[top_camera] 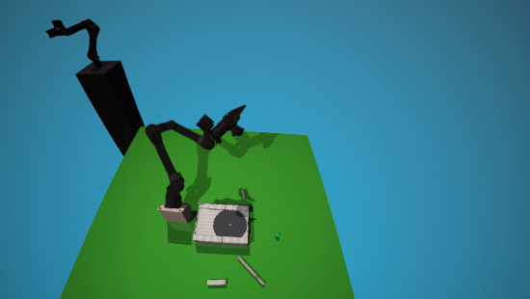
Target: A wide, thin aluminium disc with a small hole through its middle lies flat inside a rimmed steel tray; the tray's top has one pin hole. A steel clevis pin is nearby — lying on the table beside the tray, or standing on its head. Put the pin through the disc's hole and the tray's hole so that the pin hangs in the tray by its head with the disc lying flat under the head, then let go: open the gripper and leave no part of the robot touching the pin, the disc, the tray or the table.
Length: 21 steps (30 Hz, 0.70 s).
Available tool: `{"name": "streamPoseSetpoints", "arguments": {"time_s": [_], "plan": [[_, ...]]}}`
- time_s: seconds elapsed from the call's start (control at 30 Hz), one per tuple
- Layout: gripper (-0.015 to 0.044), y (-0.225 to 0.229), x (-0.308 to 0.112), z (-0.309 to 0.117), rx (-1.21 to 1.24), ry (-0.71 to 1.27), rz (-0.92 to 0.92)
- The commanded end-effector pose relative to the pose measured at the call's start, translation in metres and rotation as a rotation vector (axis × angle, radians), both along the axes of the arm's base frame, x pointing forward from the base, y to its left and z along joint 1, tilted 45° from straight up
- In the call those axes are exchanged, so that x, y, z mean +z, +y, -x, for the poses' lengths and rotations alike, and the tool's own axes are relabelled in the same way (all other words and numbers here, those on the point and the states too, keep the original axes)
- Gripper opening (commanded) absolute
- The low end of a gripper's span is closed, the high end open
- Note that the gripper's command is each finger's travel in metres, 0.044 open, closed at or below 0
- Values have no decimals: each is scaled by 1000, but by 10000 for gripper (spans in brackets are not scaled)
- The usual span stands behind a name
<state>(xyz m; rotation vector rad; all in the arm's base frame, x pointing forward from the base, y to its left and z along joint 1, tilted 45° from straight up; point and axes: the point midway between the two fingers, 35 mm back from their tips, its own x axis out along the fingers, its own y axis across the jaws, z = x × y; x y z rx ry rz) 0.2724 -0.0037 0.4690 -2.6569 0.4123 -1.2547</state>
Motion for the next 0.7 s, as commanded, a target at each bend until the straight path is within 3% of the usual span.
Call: {"name": "streamPoseSetpoints", "arguments": {"time_s": [0.0, 0.27, 0.43, 0.67], "plan": [[374, 1, -1, -3, -4, 12, 12], [164, 31, -66, -107, -92, 528, 532], [160, 38, -128, -148, -81, 800, 851], [160, 41, -214, -173, 84, 1076, 1214]]}}
